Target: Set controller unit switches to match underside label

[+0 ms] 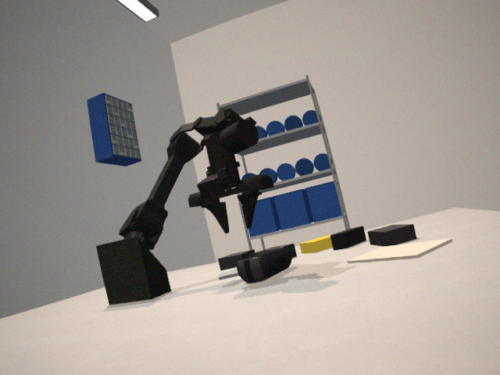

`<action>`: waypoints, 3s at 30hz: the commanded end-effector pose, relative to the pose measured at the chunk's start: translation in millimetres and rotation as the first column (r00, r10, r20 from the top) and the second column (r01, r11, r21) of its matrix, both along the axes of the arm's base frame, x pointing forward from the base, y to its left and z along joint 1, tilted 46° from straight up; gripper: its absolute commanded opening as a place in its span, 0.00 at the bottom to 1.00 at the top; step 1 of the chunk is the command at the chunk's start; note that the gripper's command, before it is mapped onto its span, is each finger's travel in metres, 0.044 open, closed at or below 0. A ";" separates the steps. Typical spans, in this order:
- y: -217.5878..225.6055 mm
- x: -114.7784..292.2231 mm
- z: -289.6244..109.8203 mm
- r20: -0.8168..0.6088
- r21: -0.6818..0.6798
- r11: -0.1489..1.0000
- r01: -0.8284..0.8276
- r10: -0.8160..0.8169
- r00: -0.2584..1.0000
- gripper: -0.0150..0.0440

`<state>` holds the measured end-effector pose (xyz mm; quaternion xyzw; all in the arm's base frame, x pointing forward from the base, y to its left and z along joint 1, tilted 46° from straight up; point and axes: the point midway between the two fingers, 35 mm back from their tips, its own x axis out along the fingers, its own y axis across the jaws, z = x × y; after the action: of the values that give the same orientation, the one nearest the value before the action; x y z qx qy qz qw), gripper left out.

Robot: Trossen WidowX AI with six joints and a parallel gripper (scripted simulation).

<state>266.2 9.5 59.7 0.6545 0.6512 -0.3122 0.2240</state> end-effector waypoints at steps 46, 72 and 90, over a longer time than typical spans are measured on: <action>-5.6 21.1 -4.5 -0.029 0.004 0.999 -0.034 0.034 0.999 0.82; -3.7 98.0 -80.3 -0.186 0.049 0.978 -0.202 0.208 0.960 0.25; 17.2 99.0 -100.8 -0.186 0.049 0.978 -0.202 0.207 0.960 0.25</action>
<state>366.5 23.1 -36.8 0.5528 0.7388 -0.3372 0.1867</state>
